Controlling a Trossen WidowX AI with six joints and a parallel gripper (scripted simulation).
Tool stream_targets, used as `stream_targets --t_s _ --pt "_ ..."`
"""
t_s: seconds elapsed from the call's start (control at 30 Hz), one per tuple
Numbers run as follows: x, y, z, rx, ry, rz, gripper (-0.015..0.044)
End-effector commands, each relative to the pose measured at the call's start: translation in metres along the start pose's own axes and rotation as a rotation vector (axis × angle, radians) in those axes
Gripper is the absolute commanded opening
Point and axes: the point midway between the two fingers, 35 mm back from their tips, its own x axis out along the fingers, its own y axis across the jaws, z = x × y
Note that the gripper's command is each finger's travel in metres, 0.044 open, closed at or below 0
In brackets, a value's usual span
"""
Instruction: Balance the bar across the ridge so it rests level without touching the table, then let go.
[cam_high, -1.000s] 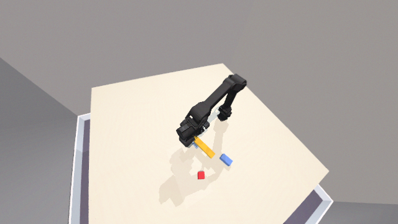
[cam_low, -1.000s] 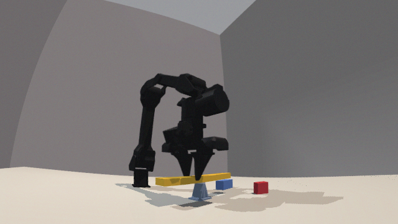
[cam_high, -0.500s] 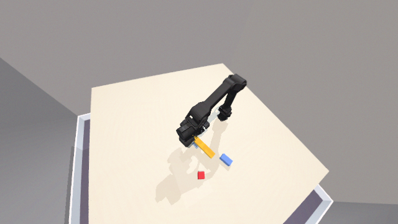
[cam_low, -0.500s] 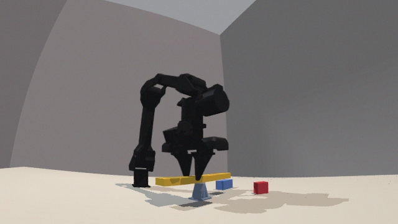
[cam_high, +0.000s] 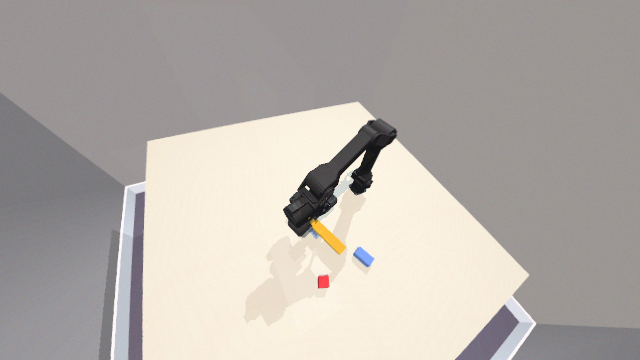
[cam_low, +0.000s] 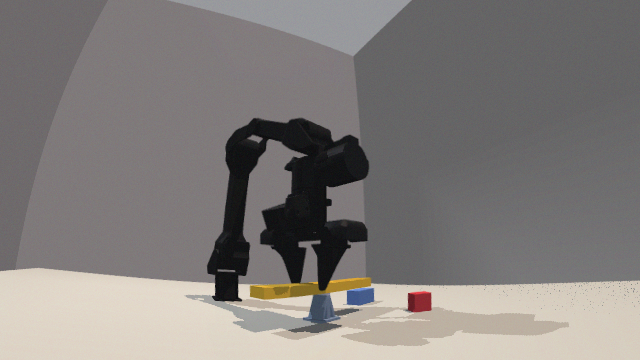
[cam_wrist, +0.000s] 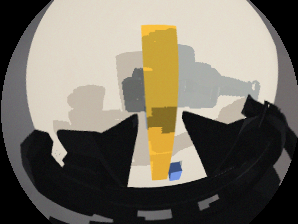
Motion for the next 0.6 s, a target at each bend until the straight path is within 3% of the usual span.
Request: stream_targets --t_s 0.0,0.1,0.23,0.47,0.57 --pt "0.0 0.0 0.0 0.0 0.0 0.0 0.0369" --pt "0.0 0.0 0.0 0.0 0.0 0.0 0.044" --pt "-0.008 0.001 0.0 0.0 0.0 0.0 0.044" --pt "-0.092 0.001 0.0 0.0 0.0 0.0 0.044" --pt "-0.1 0.0 0.0 0.0 0.0 0.0 0.044"
